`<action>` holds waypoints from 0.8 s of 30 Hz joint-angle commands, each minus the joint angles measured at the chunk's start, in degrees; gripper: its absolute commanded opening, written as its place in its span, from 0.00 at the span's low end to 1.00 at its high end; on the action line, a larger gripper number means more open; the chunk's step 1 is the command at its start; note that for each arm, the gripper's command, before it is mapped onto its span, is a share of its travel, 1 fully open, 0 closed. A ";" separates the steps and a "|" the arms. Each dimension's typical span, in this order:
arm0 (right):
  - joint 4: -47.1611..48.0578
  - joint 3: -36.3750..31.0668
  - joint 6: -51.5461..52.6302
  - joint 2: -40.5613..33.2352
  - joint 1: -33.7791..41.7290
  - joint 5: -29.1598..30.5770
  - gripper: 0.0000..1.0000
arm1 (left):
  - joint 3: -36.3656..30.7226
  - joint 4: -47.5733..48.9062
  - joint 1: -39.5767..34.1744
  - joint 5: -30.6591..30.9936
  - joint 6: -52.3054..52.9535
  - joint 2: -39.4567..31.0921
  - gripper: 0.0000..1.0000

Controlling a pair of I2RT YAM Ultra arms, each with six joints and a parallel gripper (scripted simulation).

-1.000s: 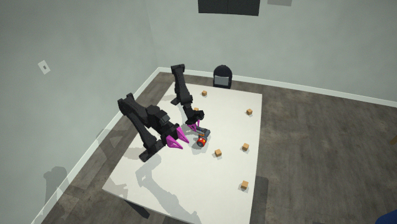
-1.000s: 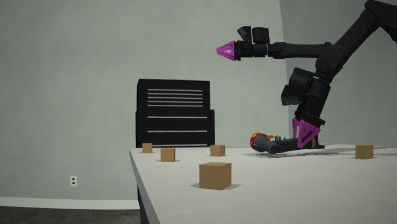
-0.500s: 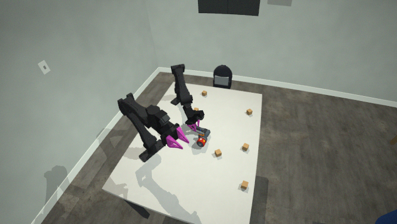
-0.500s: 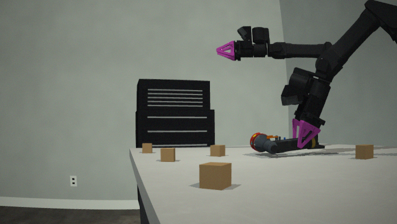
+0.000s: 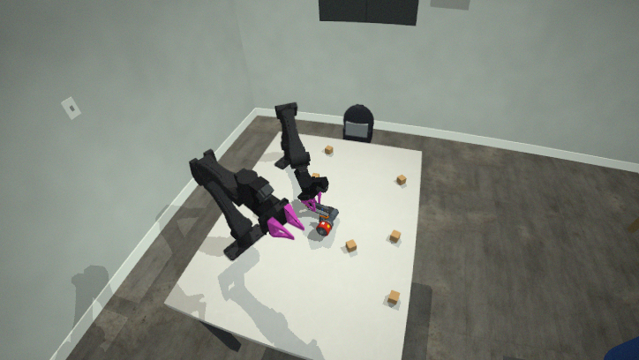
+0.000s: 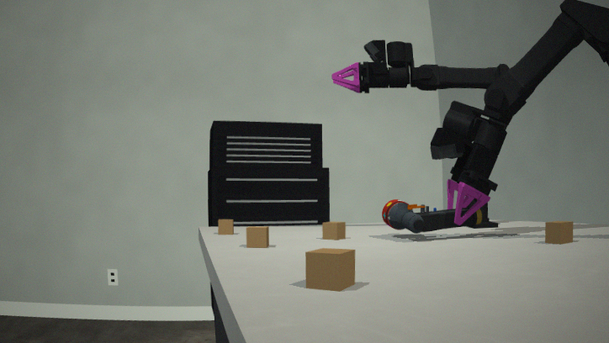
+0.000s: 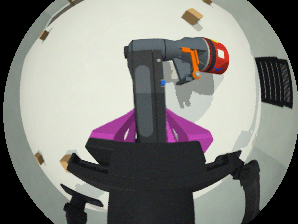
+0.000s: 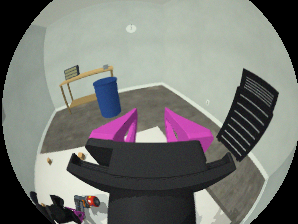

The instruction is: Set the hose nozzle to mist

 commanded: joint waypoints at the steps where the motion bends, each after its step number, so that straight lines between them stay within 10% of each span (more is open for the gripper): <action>1: 1.62 2.26 0.07 0.18 -0.35 0.15 0.38 | 2.96 9.71 -0.04 -1.48 -0.18 -3.80 0.35; 24: 1.62 2.26 0.07 0.18 -0.35 0.15 0.38 | -16.95 52.74 5.70 -0.51 20.57 -1.72 0.35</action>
